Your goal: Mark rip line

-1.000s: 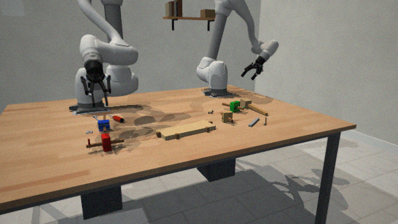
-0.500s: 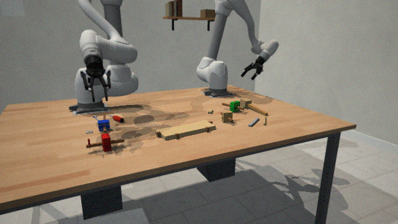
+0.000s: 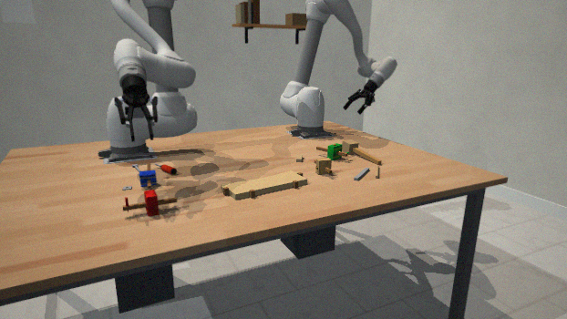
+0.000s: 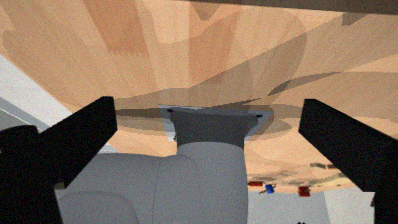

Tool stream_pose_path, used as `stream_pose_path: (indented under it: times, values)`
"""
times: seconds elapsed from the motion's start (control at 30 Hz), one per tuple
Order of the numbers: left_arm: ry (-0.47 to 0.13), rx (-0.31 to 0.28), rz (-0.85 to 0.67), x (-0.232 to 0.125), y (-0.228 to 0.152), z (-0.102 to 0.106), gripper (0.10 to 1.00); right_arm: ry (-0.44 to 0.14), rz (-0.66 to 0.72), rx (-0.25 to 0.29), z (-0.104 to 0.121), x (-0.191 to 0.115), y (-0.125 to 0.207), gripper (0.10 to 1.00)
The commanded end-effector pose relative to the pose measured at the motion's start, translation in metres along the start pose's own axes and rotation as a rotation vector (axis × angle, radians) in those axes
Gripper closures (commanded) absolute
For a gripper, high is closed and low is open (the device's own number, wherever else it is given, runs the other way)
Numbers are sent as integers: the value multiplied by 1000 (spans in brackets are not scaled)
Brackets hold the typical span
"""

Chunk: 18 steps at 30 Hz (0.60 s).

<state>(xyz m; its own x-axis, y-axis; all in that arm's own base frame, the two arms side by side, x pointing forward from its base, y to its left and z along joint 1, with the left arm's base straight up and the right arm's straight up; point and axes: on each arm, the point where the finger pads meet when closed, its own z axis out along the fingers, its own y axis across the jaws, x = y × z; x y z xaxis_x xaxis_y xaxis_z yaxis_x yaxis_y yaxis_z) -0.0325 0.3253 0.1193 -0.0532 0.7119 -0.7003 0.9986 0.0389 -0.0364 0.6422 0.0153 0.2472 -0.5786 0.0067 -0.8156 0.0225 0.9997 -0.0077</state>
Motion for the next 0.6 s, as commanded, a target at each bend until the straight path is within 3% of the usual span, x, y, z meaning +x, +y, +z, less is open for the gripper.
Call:
stream_pose_path:
  times: [0.0,0.57]
  values:
    - [-8,0,-2,-4,-3,2,98,1,-3,-27,-4,-10,1,726]
    - [-8,0,-2,-4,-3,2,98,3,-3,-26,-11,-20,0,726]
